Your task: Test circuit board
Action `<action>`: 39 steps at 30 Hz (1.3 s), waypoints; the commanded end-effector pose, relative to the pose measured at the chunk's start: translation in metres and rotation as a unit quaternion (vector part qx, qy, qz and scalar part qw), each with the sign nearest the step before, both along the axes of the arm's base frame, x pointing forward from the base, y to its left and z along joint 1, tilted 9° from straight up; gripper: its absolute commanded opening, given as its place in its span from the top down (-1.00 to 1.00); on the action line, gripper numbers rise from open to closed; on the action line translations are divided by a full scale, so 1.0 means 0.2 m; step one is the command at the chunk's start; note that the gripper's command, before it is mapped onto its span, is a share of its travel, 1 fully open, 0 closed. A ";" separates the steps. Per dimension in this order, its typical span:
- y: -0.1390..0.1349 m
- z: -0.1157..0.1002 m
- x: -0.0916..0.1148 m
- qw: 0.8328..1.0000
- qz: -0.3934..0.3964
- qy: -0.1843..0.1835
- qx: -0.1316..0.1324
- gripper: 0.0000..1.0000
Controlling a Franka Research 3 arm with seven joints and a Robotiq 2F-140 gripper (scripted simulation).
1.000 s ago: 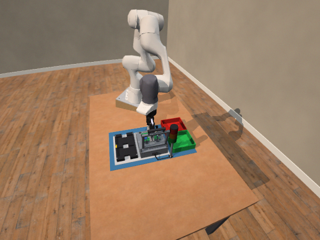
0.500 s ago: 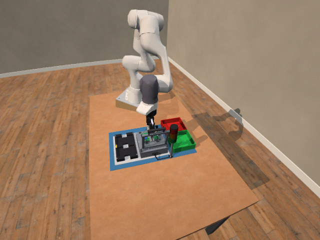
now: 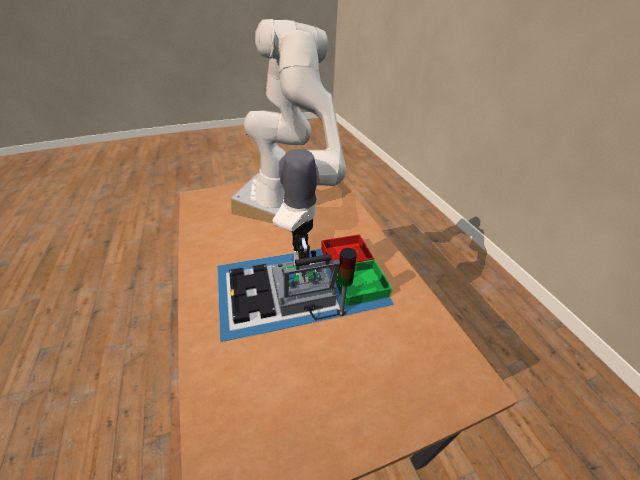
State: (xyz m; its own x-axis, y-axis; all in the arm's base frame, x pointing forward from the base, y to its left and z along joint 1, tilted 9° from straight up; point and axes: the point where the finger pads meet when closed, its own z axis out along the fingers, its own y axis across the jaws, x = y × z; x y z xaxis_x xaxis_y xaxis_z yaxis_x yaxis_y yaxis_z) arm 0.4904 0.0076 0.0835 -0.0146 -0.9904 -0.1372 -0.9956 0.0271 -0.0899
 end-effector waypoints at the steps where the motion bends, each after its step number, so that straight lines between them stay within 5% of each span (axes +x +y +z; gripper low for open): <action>1: 0.00 0.00 0.00 1.000 0.001 -0.001 -0.001 0.09; 8: 0.01 -0.01 0.01 1.000 0.001 -0.001 -0.001 0.09; 9: 0.01 -0.01 0.01 1.000 0.001 -0.001 -0.001 -0.16; 39: 0.01 -0.01 0.01 1.000 0.001 -0.001 -0.001 -0.16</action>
